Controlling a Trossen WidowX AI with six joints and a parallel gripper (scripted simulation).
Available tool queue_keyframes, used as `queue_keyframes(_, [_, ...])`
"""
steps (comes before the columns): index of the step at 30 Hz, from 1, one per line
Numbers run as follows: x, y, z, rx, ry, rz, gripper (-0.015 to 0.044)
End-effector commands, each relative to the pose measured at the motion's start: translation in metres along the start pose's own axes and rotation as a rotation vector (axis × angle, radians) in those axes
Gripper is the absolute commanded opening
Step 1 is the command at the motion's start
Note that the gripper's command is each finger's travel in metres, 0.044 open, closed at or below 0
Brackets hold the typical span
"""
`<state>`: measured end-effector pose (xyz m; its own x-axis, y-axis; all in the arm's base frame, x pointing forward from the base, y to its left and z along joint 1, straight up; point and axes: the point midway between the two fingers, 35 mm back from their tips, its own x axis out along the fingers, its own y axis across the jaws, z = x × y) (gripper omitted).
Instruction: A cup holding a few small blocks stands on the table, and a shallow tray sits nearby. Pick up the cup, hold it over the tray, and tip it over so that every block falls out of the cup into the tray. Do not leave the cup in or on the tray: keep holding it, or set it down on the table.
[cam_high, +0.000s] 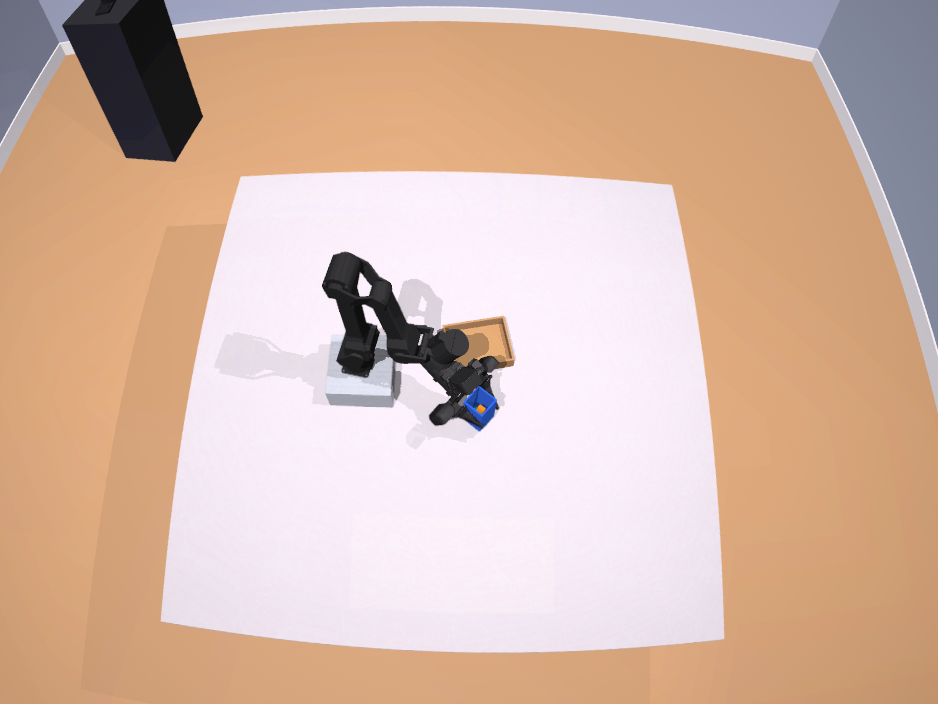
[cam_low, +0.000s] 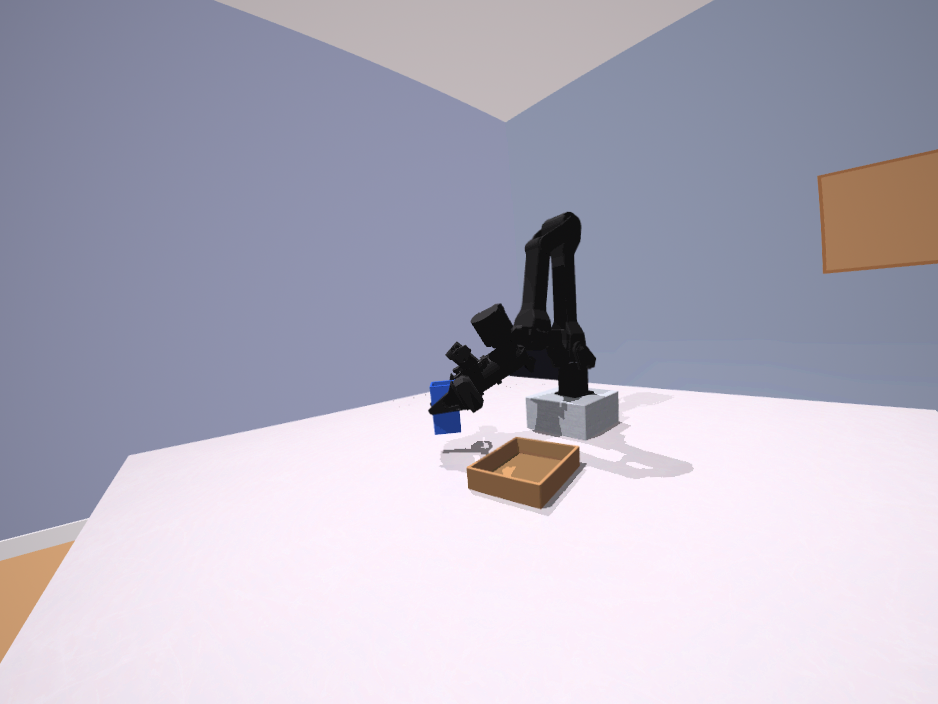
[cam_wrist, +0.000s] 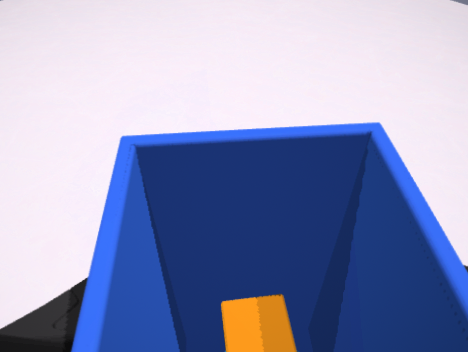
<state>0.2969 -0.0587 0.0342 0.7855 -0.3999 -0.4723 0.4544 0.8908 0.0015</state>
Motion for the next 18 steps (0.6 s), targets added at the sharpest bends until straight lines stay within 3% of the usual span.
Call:
queue_keyframes(1, [-0.003,0.002,0.010,0.003,-0.013,0.007,0.0000])
queue_keyframes(8, [-0.004,0.007,0.012,-0.006,-0.012,0.025,0.0000])
queue_keyframes(18, [-0.025,0.069,0.006,-0.146,-0.001,0.289,0.0000])
